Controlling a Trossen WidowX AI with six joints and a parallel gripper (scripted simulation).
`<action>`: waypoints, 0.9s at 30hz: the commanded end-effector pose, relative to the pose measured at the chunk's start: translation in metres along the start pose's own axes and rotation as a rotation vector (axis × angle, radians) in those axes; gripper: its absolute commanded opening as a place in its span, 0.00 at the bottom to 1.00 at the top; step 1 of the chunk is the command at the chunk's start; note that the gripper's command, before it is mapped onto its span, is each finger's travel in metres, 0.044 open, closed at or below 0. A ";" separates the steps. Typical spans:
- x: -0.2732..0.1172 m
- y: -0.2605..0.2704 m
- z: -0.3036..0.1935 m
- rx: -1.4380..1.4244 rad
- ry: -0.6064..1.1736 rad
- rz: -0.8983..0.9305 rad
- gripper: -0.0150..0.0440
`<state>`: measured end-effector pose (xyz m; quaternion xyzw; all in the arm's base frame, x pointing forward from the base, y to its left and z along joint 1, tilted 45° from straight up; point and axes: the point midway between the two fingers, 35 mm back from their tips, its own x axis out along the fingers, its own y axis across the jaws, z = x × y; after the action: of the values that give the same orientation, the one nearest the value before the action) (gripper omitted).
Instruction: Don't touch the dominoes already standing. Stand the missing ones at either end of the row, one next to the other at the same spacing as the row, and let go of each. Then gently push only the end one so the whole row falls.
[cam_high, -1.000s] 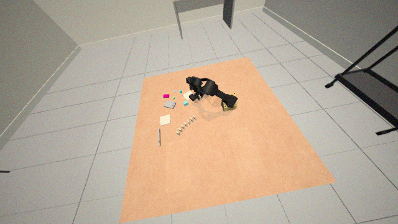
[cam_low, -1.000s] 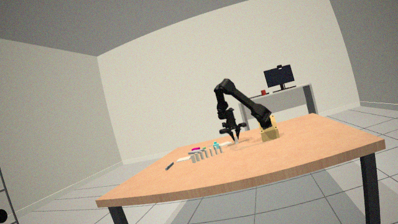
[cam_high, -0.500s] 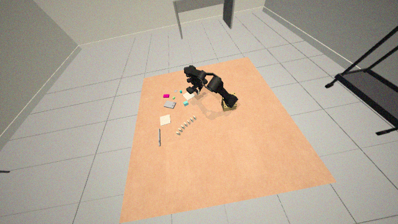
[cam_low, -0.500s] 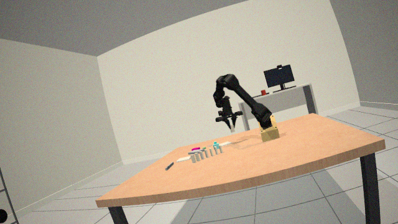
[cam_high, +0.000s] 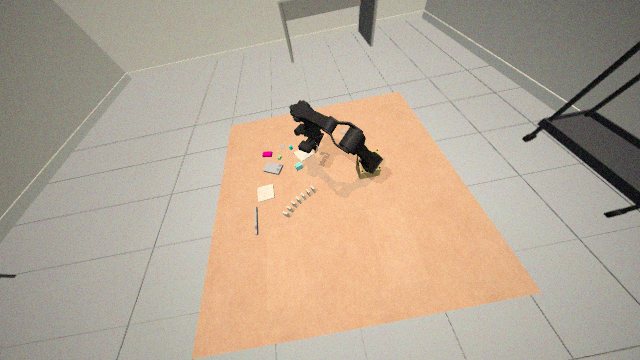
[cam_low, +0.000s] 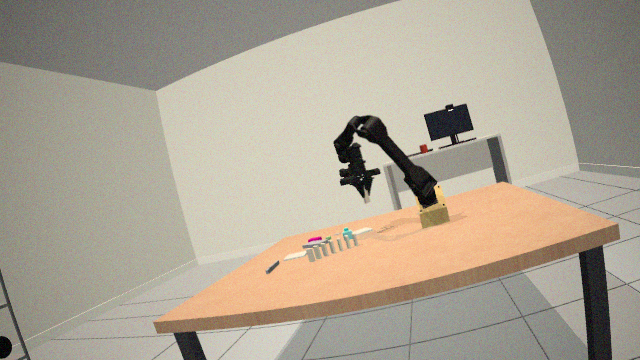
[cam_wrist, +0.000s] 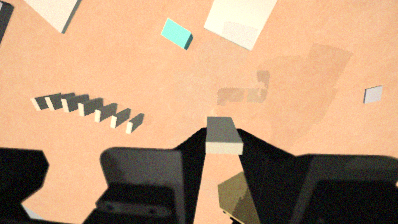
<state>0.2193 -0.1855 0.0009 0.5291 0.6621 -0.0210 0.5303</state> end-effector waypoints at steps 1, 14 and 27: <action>-0.005 0.065 -0.025 -0.549 -0.011 -0.001 0.44; -0.001 0.129 -0.067 -1.191 -0.007 0.016 0.44; 0.023 0.131 -0.062 -1.190 -0.008 0.011 0.44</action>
<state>0.2712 -0.0856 0.0899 0.1448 0.5562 0.3538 0.7379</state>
